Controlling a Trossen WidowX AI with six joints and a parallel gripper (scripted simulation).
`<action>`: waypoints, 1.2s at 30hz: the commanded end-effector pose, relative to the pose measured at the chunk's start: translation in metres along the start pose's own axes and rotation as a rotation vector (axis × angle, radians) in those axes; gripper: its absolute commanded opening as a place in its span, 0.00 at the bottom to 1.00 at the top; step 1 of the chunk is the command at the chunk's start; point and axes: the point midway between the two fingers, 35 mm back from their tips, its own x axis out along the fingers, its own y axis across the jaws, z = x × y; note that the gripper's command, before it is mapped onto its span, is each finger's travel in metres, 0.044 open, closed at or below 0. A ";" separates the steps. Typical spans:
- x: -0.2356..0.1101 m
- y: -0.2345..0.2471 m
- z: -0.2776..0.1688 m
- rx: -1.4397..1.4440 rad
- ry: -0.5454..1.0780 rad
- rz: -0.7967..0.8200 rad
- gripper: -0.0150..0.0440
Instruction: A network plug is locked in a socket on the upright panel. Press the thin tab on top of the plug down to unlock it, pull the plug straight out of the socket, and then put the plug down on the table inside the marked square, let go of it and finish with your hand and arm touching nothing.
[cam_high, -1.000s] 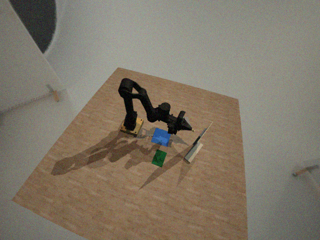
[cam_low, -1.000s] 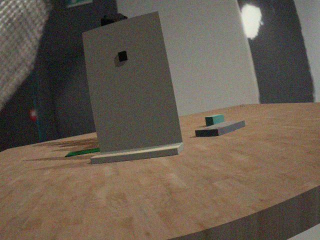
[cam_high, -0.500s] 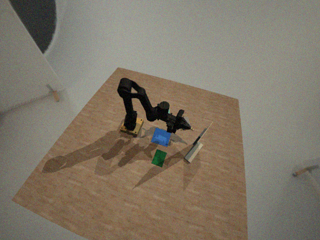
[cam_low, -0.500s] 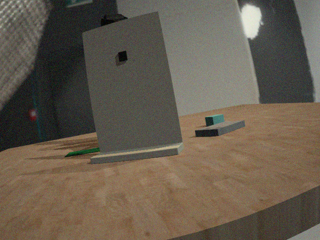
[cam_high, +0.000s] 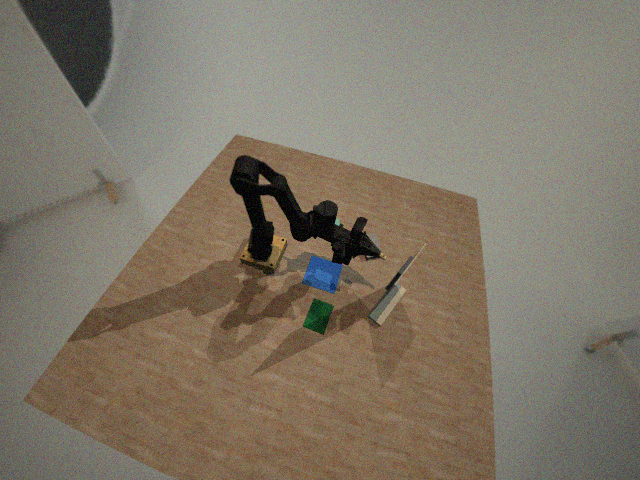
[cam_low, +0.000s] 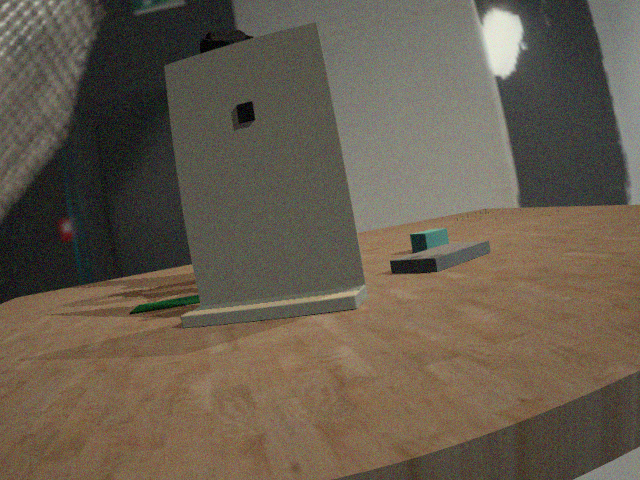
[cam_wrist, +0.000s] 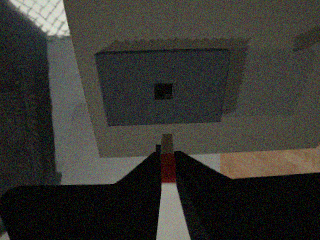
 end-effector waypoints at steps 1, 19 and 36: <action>-0.001 0.009 0.000 0.003 -0.001 0.005 0.25; -0.013 0.039 0.004 0.003 -0.003 0.001 0.25; -0.023 0.045 0.010 -0.023 0.010 -0.059 0.25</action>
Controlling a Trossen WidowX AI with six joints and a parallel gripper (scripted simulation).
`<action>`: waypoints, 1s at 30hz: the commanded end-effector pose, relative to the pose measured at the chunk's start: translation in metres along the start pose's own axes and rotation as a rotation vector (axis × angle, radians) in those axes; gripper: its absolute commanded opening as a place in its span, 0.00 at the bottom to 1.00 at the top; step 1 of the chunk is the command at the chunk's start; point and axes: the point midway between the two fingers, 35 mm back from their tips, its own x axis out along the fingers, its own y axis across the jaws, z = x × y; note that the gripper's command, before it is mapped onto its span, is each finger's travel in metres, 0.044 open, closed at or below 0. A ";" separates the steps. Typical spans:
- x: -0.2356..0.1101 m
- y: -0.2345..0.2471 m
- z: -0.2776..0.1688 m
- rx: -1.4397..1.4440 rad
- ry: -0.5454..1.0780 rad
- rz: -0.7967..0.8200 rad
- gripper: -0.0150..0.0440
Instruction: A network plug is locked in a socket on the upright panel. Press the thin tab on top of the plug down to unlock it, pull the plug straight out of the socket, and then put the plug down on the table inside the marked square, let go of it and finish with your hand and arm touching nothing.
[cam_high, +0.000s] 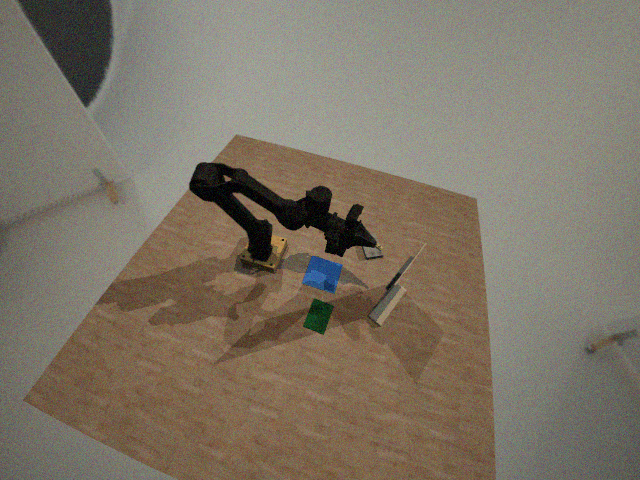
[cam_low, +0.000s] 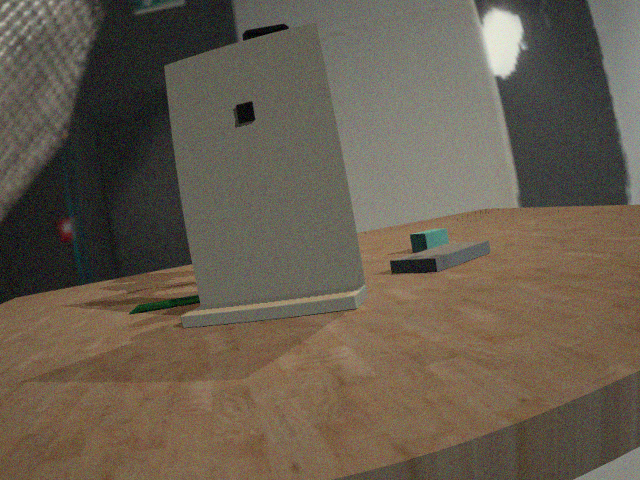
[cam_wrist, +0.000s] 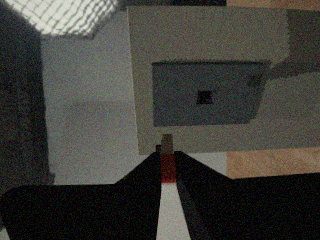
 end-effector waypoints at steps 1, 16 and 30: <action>0.000 -0.006 0.001 -0.017 0.015 -0.048 0.25; -0.011 -0.053 0.012 -0.098 0.072 -0.313 0.25; -0.039 -0.094 0.024 -0.125 0.124 -0.574 0.25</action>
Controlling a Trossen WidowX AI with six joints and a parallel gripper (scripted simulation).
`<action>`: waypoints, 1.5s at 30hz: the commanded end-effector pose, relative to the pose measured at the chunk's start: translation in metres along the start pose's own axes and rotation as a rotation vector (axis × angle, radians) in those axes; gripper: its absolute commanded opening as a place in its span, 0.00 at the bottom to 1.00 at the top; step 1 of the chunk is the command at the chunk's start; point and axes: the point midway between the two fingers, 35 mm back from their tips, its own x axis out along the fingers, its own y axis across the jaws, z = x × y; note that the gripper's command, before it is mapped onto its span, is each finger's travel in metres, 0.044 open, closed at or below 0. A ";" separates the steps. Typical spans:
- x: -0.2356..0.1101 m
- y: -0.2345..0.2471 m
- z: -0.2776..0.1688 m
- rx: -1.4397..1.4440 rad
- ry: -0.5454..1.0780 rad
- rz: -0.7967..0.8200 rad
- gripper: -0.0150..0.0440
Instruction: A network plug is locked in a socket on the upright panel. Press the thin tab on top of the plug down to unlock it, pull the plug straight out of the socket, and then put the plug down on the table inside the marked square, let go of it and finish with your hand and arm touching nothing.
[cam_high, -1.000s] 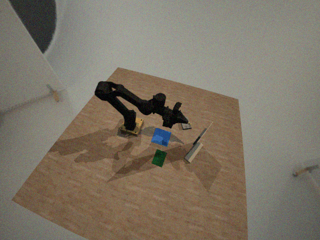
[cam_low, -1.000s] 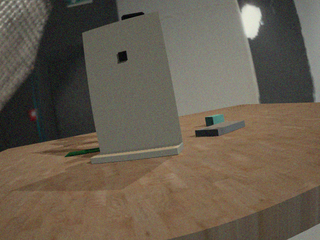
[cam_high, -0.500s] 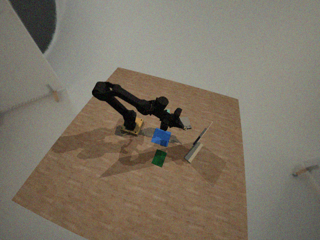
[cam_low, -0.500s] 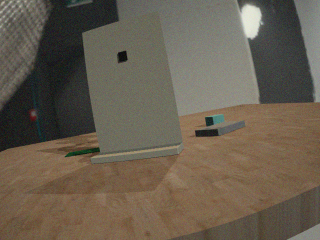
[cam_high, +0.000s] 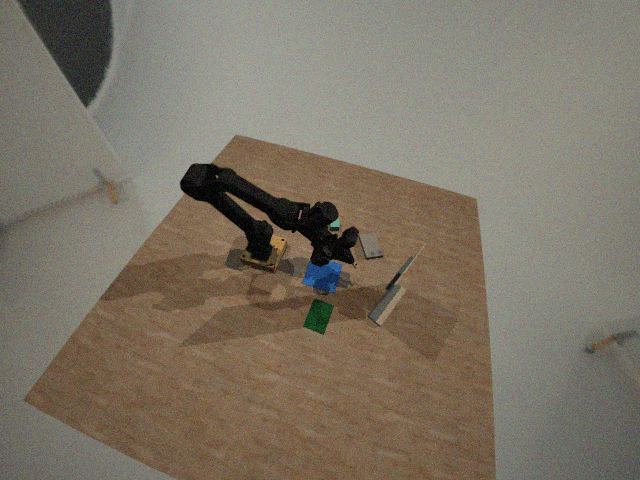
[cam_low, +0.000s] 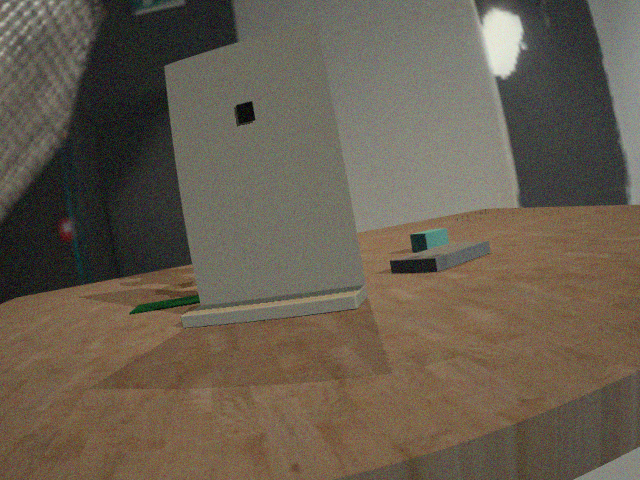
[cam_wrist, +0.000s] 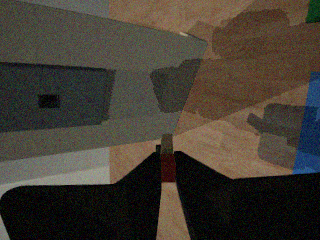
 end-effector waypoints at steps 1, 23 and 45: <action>-0.004 -0.012 0.001 0.005 0.023 -0.069 0.25; -0.034 -0.077 0.002 0.039 0.113 -0.399 0.25; -0.014 -0.103 -0.002 0.039 0.113 -0.399 0.25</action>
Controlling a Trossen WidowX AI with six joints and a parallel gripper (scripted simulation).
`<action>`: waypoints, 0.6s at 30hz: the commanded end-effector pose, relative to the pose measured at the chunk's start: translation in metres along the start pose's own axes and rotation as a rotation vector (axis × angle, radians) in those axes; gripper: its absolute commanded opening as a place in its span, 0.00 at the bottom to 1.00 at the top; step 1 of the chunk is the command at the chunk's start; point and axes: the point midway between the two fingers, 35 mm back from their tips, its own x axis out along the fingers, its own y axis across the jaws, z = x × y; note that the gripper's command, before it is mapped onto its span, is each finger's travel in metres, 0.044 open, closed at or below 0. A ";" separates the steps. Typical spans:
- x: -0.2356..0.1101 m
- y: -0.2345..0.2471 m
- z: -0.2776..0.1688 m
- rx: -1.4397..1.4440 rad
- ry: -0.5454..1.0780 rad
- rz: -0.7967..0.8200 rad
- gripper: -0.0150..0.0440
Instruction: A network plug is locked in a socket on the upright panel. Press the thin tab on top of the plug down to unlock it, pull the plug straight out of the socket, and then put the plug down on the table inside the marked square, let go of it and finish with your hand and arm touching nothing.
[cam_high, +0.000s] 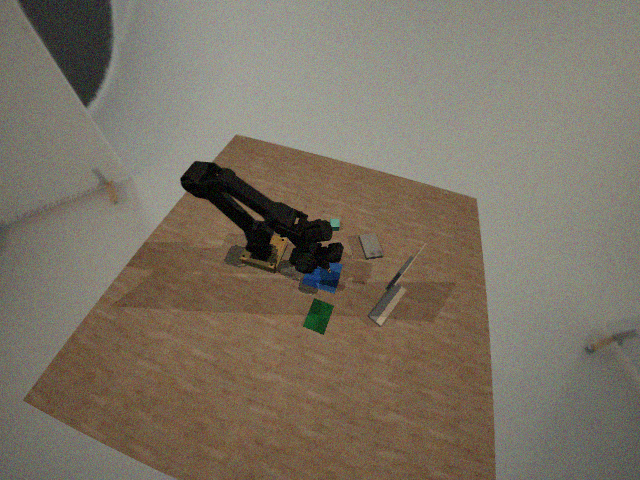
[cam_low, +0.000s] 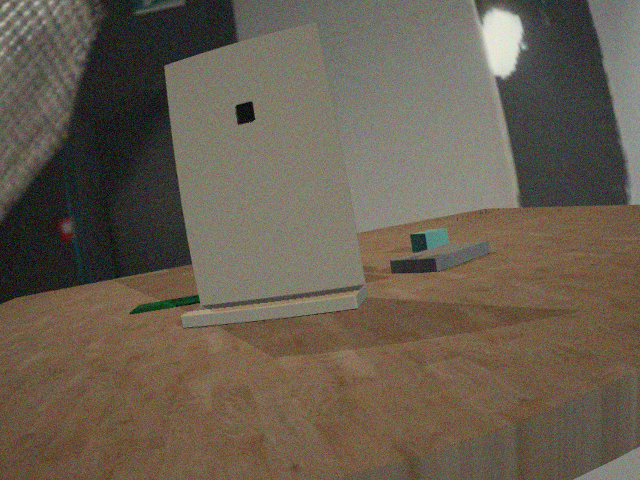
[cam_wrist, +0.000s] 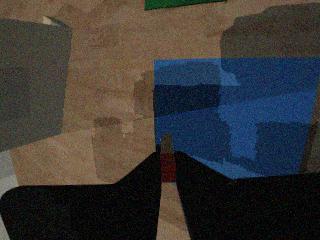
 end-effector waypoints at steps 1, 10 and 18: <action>0.007 -0.008 -0.001 0.003 0.004 -0.010 0.25; 0.017 -0.016 -0.001 0.003 0.004 -0.010 0.25; 0.024 -0.024 -0.001 0.003 0.004 -0.010 0.25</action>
